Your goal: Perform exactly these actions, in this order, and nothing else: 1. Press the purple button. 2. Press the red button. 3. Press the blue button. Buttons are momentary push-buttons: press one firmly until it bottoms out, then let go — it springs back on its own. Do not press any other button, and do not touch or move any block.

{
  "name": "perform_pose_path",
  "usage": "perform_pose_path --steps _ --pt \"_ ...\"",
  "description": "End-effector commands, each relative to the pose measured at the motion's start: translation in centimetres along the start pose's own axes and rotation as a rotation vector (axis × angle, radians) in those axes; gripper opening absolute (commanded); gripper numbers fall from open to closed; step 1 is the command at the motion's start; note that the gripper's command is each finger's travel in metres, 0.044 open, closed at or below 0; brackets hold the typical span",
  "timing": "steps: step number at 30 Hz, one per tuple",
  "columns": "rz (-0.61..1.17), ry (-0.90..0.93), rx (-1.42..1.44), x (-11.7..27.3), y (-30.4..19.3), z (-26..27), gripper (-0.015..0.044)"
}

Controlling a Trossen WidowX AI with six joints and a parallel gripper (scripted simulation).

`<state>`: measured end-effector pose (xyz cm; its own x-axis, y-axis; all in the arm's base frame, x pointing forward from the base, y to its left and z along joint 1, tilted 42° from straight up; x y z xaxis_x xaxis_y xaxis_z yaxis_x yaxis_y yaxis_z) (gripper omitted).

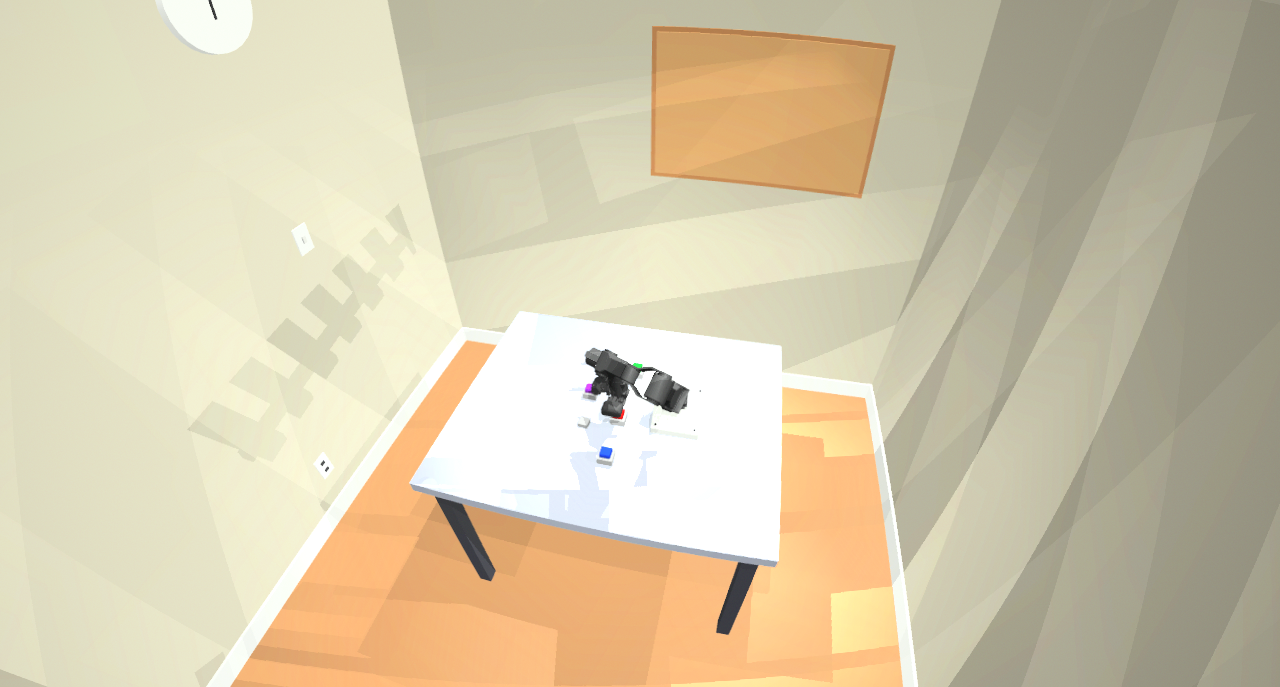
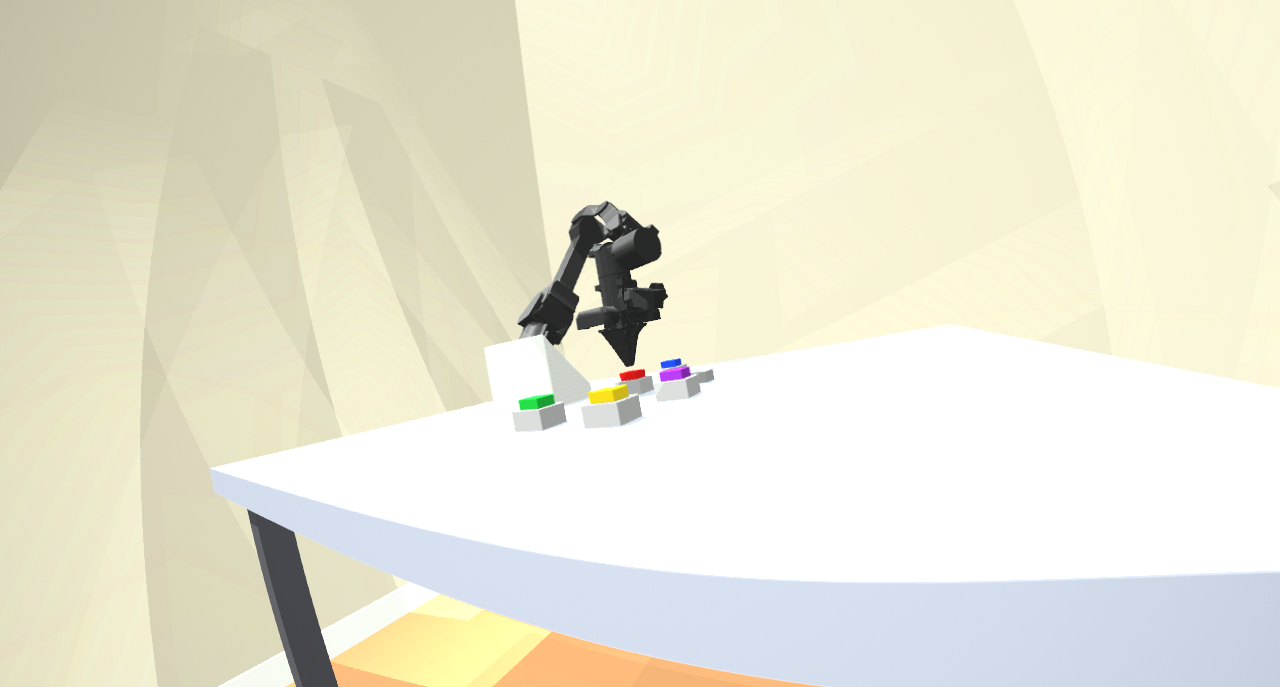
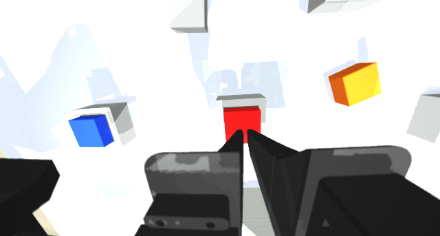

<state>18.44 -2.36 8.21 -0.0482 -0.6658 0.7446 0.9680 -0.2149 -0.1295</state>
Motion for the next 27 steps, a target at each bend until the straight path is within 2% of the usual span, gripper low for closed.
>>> perform_pose_path --steps 1,4,9,15,21,27 --pt "-0.008 -0.004 0.010 1.7 0.0 0.1 0.0020" --pt "-0.009 -0.005 0.010 1.9 0.1 0.1 0.0020" --pt "-0.008 -0.007 0.009 7.6 0.0 0.1 0.0020" --pt "-0.008 -0.008 0.009 7.8 0.1 0.3 0.0020" --pt "-0.019 -0.040 0.004 7.8 0.2 7.5 0.0020" --pt "-0.012 -0.006 0.010 7.8 -2.8 15.2 0.0020"
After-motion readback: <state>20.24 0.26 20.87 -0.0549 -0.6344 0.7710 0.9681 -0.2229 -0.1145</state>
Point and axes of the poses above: the point midway between the two fingers, 35 mm back from their tips, its own x axis back along the fingers, its own z axis across the jaws, y = z × x, the point moved 8 cm from there along x, back along the fingers, and after that the axes turned 11 degrees about -x, right-handed, at the moved point
